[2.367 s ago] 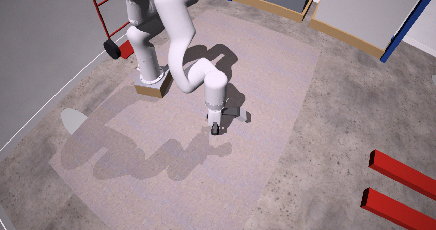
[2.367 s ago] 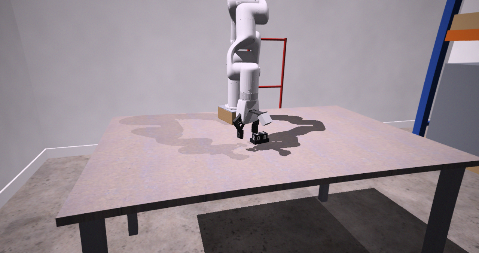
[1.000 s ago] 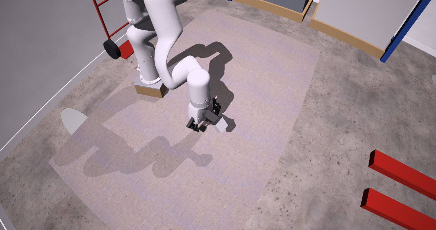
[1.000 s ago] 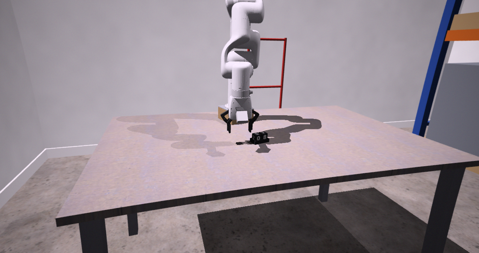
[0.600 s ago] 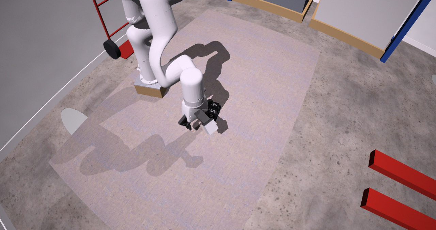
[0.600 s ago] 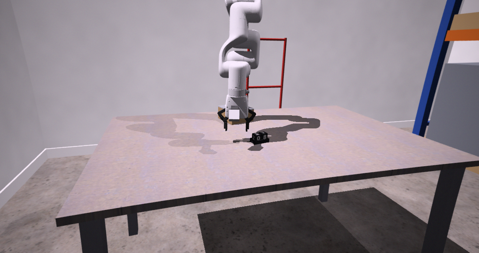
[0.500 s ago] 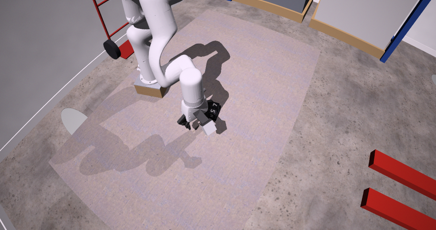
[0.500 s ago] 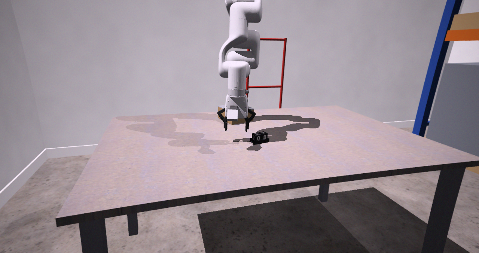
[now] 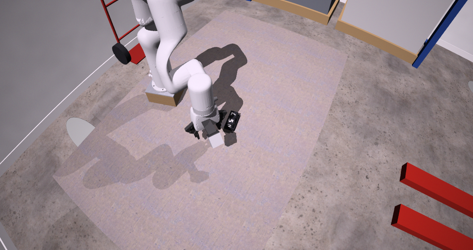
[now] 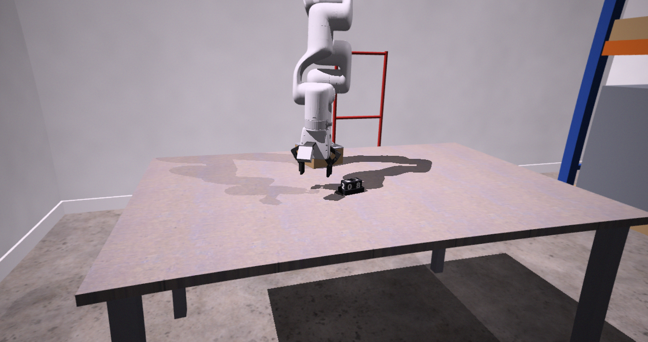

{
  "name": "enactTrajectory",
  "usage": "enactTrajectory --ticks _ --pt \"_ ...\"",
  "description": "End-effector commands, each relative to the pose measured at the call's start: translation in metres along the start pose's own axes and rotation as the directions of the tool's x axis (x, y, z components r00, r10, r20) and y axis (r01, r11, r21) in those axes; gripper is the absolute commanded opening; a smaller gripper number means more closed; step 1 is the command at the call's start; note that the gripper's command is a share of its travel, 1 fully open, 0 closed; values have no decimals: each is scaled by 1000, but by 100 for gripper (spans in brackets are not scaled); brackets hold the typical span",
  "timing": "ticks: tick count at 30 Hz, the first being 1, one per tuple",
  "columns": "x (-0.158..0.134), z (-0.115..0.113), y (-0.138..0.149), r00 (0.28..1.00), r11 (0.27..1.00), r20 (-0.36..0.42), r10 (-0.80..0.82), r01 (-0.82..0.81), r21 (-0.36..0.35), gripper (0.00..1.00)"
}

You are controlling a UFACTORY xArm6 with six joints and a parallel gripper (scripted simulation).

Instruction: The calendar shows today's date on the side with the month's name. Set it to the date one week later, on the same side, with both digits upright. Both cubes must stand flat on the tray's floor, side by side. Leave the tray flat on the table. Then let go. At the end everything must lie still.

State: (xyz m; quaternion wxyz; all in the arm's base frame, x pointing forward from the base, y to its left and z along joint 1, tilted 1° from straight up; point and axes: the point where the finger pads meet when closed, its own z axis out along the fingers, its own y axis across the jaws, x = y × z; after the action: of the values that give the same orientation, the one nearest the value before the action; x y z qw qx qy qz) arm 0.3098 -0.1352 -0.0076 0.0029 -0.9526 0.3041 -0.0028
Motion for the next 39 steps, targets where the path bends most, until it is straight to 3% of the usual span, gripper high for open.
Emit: enactTrajectory --ticks 1,39 --pt "1 2 0 1000 1000 -3 1 -1 0 100" --pt "1 9 0 1000 1000 -3 1 -1 0 100"
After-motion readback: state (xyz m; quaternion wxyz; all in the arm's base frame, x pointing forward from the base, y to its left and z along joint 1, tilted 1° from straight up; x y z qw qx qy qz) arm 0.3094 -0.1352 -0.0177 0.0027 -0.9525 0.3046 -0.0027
